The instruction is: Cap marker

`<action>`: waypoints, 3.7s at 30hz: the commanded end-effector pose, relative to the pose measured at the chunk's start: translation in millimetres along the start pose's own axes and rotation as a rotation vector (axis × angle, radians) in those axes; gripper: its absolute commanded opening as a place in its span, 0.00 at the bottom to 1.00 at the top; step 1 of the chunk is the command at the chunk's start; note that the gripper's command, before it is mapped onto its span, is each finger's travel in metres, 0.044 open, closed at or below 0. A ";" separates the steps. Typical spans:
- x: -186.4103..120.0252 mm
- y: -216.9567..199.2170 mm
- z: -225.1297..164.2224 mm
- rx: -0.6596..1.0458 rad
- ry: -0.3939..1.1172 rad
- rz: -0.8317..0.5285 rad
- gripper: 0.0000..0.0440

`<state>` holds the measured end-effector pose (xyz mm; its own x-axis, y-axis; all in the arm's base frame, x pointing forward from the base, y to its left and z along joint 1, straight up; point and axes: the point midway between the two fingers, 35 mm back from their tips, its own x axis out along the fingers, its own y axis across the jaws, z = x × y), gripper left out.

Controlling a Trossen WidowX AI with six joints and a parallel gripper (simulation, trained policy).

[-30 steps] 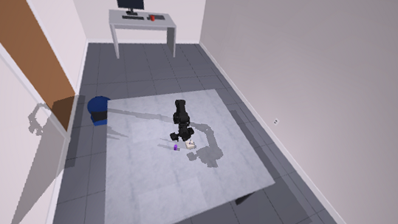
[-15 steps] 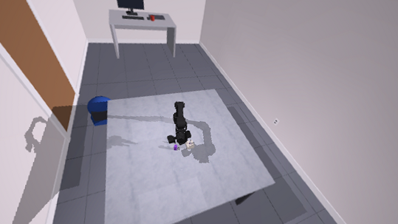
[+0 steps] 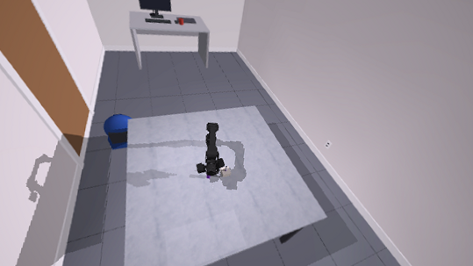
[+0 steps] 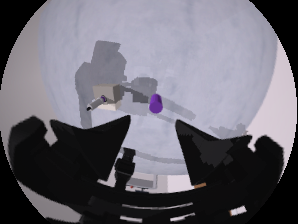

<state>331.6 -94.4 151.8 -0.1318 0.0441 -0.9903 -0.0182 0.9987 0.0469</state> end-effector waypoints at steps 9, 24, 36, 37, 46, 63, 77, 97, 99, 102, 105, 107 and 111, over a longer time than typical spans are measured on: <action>32.8 -5.5 -2.8 -0.024 0.054 0.040 0.66; 80.5 -6.0 -1.1 -0.112 0.085 0.059 0.58; 83.7 -7.0 -2.1 -0.177 0.064 0.014 0.19; 80.4 -6.6 -0.9 -0.181 0.053 0.010 0.18; 46.2 2.0 9.0 -0.238 -0.029 -0.049 0.18; 0.4 70.5 5.6 -0.320 -0.076 -0.050 0.12; -13.7 127.4 -15.2 -0.391 -0.054 -0.046 0.06; 14.5 132.0 -19.1 -0.412 0.005 -0.040 0.00; 19.9 131.7 -18.9 -0.418 0.012 -0.035 0.00; 28.5 131.0 -18.4 -0.427 0.022 -0.029 0.00; 37.4 130.4 -17.9 -0.436 0.030 -0.023 0.00; 43.4 130.0 -17.4 -0.444 0.034 -0.020 0.00; 54.5 129.2 -16.8 -0.460 0.040 -0.018 0.00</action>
<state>311.0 36.6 115.9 -0.1384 0.0124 -0.9903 -0.4452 0.8924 0.0734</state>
